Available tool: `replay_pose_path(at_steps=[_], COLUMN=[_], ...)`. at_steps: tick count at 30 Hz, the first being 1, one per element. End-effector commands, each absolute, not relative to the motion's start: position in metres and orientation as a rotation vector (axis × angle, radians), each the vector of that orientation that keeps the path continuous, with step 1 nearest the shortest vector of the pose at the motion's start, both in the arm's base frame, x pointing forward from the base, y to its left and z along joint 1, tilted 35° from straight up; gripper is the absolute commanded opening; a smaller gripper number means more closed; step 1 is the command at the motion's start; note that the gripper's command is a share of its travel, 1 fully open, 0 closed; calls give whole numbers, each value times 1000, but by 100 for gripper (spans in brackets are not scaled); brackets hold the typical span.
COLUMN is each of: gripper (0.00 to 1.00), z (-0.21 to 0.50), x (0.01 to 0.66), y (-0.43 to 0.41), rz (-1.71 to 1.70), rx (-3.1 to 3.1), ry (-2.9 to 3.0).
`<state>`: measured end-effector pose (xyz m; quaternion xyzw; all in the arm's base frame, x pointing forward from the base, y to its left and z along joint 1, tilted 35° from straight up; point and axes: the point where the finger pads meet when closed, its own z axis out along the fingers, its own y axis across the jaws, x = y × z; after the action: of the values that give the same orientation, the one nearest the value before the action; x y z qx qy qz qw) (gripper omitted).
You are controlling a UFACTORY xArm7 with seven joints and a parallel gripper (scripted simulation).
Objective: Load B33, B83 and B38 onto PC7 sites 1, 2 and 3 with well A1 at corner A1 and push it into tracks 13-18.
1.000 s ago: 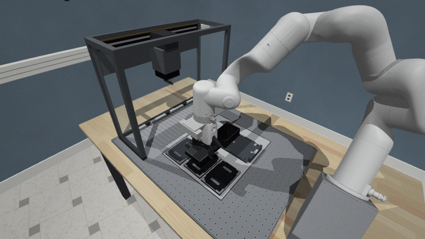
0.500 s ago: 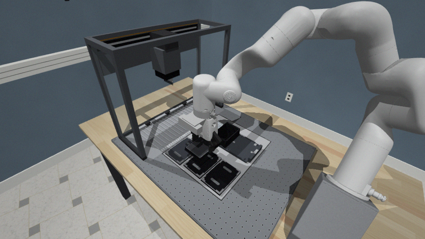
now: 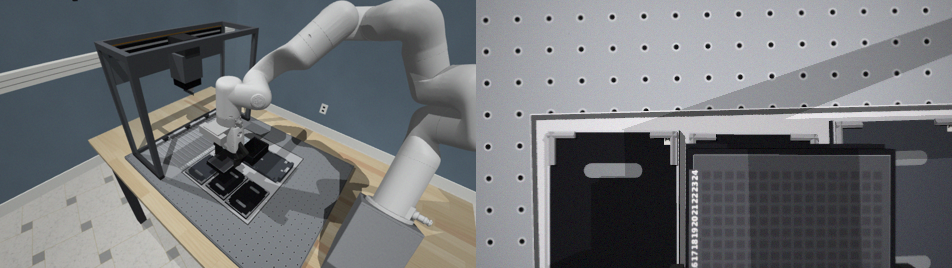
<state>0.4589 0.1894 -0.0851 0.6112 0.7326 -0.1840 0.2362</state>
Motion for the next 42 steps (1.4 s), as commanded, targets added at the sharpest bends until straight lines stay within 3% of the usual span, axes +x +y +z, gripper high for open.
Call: replay_pose_path(at_steps=[1,42], gripper=[0,0], z=[-84,6], x=[460,416], y=[192,48], rz=[-498,-512], rx=[1675,1643], ry=[2011,2042])
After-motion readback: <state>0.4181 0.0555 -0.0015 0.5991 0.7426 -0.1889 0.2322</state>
